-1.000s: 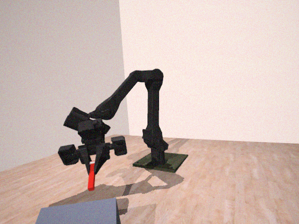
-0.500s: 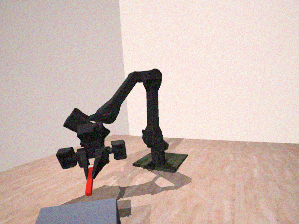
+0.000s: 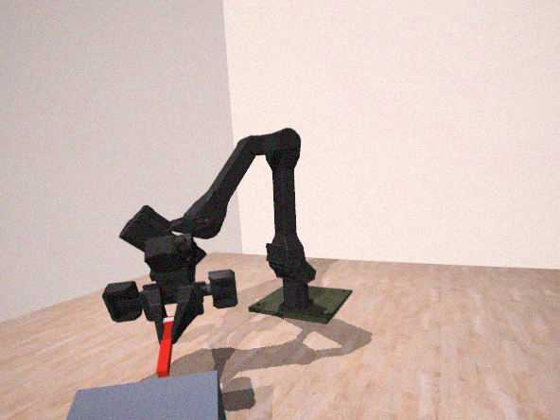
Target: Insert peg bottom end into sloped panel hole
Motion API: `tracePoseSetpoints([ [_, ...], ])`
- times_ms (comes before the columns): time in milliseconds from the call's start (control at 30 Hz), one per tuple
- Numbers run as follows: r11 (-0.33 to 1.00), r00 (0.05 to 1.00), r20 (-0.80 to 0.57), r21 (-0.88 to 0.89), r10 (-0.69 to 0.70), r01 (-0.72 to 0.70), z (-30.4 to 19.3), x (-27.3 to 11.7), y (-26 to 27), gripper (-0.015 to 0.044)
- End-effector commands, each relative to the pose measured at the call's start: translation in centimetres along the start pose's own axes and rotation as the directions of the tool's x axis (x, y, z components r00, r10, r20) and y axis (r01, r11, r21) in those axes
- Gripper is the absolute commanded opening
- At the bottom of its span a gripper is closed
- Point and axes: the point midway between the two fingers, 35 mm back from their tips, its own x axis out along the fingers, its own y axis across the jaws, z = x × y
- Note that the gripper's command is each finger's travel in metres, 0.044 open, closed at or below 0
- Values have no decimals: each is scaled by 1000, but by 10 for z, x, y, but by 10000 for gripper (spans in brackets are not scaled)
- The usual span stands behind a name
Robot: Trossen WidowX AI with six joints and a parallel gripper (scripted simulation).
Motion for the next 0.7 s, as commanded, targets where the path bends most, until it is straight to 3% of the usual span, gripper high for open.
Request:
tracePoseSetpoints([
  [0,1000,1000,0,5,1,-1,-3,4,2,0],
  [667,1000,1000,22,-12,-6,6,-4,13,3,0],
])
